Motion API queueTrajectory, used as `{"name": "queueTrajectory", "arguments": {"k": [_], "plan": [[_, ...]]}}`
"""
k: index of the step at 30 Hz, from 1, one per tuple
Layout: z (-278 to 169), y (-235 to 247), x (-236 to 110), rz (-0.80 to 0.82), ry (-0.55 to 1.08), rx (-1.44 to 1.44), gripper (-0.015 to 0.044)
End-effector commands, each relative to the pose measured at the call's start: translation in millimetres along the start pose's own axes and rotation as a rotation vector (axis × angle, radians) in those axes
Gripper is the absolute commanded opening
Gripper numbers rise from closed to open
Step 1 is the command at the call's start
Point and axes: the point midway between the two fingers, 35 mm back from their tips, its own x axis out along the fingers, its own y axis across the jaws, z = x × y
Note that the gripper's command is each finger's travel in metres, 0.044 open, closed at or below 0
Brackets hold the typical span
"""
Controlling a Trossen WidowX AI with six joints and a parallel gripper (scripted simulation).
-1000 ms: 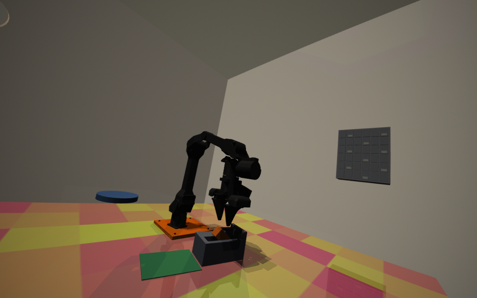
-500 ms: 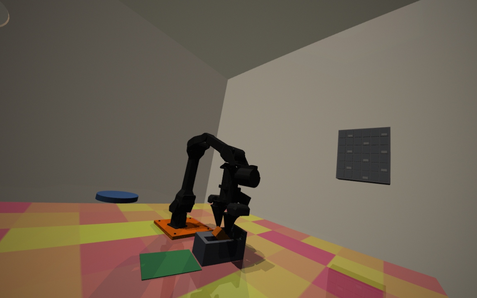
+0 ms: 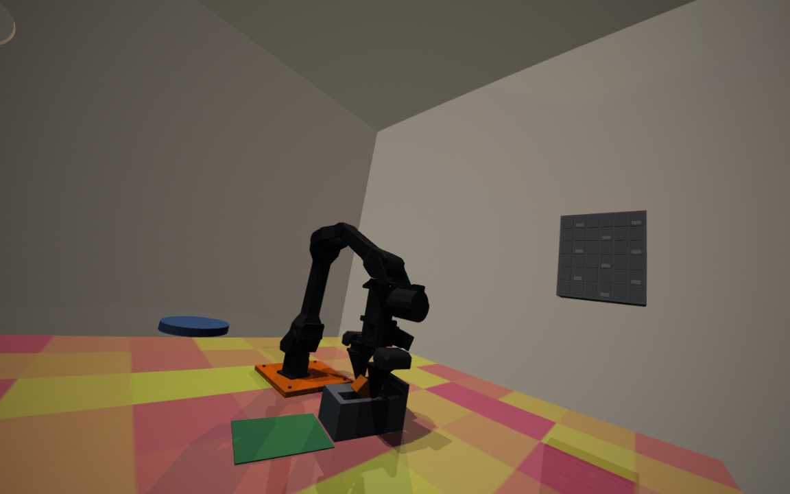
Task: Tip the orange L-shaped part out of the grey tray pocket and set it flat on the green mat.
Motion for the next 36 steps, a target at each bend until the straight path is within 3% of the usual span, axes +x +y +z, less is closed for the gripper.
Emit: {"name": "queueTrajectory", "arguments": {"k": [1, 4, 14, 17, 36], "plan": [[0, 0, 0, -0.001, 0.0, 0.0, 0.0228], [0, 0, 0, -0.001, 0.0, 0.0, 0.0149], [0, 0, 0, -0.001, 0.0, 0.0, 0.0082], [0, 0, 0, -0.001, 0.0, 0.0, 0.0003], [-1, 1, -20, 0.004, 0.004, -0.003, 0.0]]}}
